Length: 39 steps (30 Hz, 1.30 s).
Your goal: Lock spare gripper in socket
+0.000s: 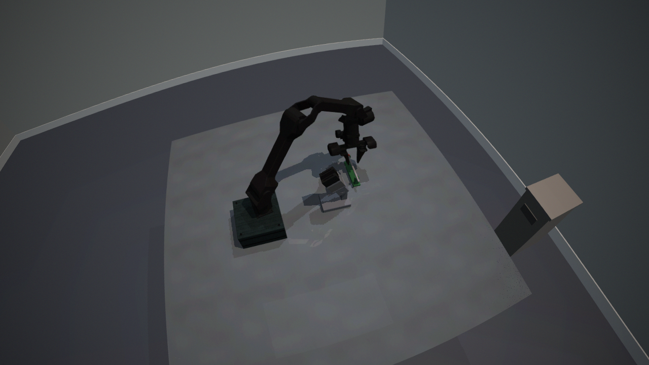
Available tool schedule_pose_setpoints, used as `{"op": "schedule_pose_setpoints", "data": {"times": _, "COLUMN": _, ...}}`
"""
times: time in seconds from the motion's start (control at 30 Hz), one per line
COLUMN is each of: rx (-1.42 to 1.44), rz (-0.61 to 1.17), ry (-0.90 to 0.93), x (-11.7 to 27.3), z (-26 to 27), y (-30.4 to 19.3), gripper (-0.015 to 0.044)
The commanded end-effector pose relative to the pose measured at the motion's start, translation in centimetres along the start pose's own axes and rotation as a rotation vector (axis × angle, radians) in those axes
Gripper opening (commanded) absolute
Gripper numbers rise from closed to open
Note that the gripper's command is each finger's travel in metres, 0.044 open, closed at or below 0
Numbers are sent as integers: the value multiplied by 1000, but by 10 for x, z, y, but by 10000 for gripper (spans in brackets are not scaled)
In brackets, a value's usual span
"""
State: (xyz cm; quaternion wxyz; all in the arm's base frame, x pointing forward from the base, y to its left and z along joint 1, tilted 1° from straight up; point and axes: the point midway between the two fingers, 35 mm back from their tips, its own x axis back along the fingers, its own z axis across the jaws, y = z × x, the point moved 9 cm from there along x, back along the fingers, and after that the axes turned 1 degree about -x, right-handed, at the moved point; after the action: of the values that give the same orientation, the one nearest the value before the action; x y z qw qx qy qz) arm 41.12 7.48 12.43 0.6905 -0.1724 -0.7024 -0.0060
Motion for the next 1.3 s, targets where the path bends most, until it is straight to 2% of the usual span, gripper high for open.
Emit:
{"op": "schedule_pose_setpoints", "data": {"times": 0.0, "rx": 5, "rz": 6, "ry": 5, "x": -8, "z": 0, "y": 2, "gripper": 180}}
{"op": "schedule_pose_setpoints", "data": {"times": 0.9, "rx": 6, "rz": 6, "ry": 5, "x": -51, "z": 0, "y": 11, "gripper": 180}}
{"op": "schedule_pose_setpoints", "data": {"times": 1.2, "rx": 6, "rz": 6, "ry": 5, "x": -52, "z": 1, "y": 11, "gripper": 180}}
{"op": "schedule_pose_setpoints", "data": {"times": 1.27, "rx": 6, "rz": 6, "ry": 5, "x": -52, "z": 1, "y": 11, "gripper": 127}}
